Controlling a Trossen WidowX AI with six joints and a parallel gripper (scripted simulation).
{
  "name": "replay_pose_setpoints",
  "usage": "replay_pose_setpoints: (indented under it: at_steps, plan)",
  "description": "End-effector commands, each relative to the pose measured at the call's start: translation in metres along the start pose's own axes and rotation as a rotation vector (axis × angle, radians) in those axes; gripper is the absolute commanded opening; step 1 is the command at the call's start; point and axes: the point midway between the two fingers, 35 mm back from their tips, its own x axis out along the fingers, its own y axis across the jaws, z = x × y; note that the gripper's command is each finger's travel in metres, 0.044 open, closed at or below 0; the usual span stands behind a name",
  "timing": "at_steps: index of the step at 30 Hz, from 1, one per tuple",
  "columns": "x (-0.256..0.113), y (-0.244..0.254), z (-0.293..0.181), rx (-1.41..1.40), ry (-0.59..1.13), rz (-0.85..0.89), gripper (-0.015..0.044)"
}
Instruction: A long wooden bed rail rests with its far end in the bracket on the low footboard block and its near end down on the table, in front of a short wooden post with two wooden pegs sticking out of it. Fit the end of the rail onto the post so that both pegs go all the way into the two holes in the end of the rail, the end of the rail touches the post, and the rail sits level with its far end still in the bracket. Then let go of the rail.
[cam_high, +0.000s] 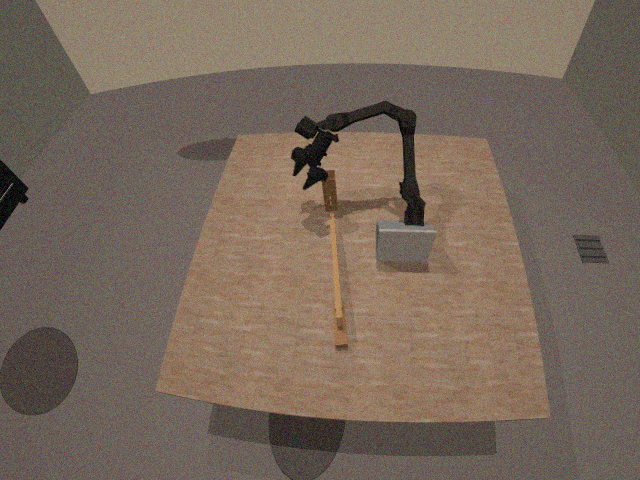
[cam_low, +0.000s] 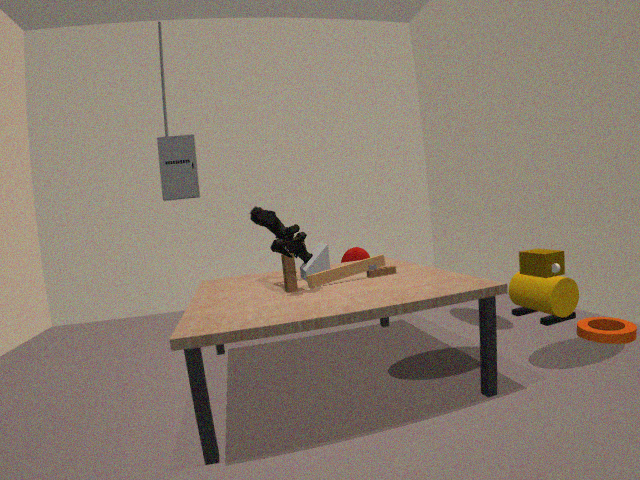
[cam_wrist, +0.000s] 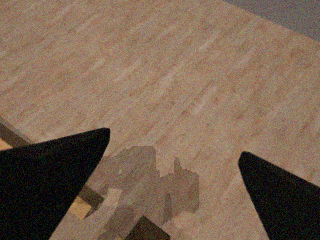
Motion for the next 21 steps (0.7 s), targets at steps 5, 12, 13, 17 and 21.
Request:
replay_pose_setpoints:
  at_steps: [5,12,13,17,21]
  plan:
    - [0.048,0.096,-0.019,-0.428,0.281,0.173,0.044]
    - [0.069,0.177,-0.063,-0.987,0.606,0.308,0.044]
    - [0.07,0.185,-0.07,-1.073,0.652,0.322,0.044]
    - [0.07,0.191,-0.075,-1.142,0.689,0.333,0.044]
    - [0.071,0.19,-0.075,-1.142,0.689,0.333,0.044]
